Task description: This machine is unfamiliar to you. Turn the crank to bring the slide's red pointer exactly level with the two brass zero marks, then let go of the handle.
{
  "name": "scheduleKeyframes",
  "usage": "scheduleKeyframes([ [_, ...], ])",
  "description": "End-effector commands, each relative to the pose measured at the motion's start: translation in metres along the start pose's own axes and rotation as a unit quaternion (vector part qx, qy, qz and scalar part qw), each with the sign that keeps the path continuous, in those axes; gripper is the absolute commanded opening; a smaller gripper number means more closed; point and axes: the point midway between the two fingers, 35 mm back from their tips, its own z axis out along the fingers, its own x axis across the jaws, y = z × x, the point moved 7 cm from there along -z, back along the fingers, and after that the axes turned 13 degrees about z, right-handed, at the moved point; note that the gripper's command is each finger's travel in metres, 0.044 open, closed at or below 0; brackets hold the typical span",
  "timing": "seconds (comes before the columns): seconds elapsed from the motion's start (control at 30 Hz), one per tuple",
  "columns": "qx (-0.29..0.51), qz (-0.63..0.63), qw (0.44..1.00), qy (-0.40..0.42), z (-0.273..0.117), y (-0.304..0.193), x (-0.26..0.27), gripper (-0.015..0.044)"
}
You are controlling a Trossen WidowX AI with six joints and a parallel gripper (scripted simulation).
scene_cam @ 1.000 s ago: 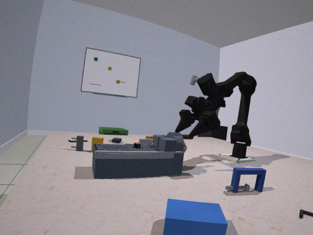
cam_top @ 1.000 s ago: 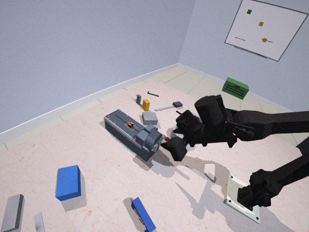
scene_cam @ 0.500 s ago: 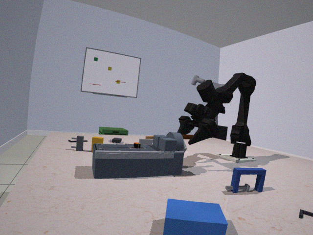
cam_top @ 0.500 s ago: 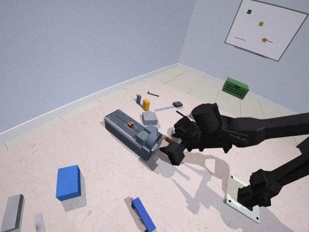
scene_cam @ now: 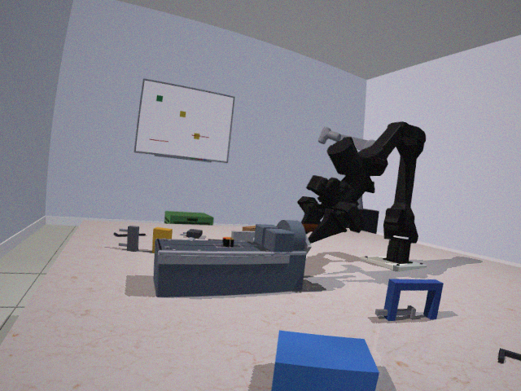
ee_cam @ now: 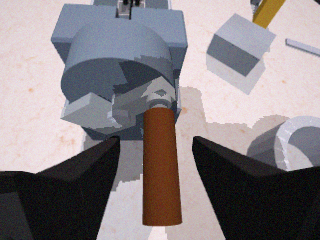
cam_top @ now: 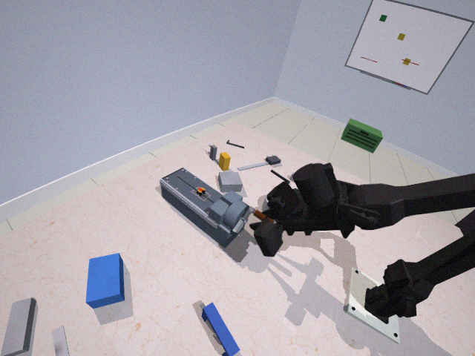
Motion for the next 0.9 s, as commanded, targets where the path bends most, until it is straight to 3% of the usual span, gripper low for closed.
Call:
scheduleKeyframes([
  [0.0,-0.001,-0.002,1.000,0.002,0.0001,0.0002,0.0002,0.0151],
  [0.2,-0.001,-0.002,1.000,0.002,0.0001,0.0002,0.0002,0.0000],
  [0.87,-0.001,-0.002,1.000,0.001,0.0031,-0.0028,-0.0029,0.0000],
])
